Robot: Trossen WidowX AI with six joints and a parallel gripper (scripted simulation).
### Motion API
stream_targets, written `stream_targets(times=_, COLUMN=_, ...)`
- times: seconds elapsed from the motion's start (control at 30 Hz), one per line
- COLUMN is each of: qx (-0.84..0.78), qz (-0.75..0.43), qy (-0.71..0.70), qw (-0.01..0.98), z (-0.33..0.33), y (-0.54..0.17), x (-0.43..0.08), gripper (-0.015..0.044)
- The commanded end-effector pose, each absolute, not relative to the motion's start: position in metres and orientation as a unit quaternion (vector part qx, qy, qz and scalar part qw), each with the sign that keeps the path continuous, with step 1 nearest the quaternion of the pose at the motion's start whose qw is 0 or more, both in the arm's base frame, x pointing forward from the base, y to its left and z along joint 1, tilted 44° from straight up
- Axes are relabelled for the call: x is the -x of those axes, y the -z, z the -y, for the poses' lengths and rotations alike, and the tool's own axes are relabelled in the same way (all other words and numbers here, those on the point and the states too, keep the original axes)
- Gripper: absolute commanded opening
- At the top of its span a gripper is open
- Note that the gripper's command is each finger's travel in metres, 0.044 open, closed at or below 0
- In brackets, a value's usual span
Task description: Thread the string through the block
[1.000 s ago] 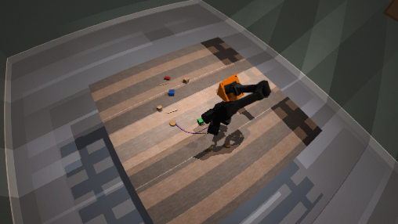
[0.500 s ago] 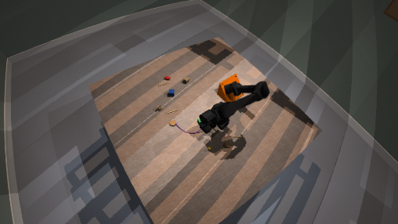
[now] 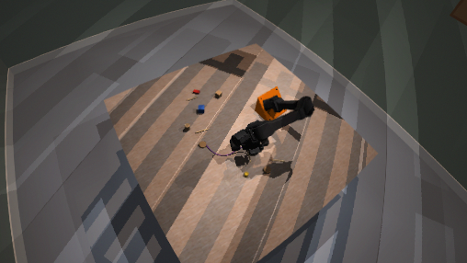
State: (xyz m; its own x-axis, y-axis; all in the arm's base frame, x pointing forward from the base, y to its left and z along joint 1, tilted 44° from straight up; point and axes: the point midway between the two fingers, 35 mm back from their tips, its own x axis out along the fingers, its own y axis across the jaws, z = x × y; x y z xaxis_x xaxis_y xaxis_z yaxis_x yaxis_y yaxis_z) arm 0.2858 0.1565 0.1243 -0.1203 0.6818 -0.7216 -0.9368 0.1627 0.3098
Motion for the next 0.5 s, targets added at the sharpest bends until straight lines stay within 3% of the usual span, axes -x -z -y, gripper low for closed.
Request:
stream_targets(times=0.0, qx=0.105, qz=-0.457, qy=-0.591, qw=0.657, z=-0.156, y=-0.125, x=-0.292, gripper=0.0000)
stream_targets(times=0.47, qx=-0.060, qz=-0.588, qy=-0.460, qw=0.663, z=-0.156, y=-0.123, x=-0.303, gripper=0.0000)
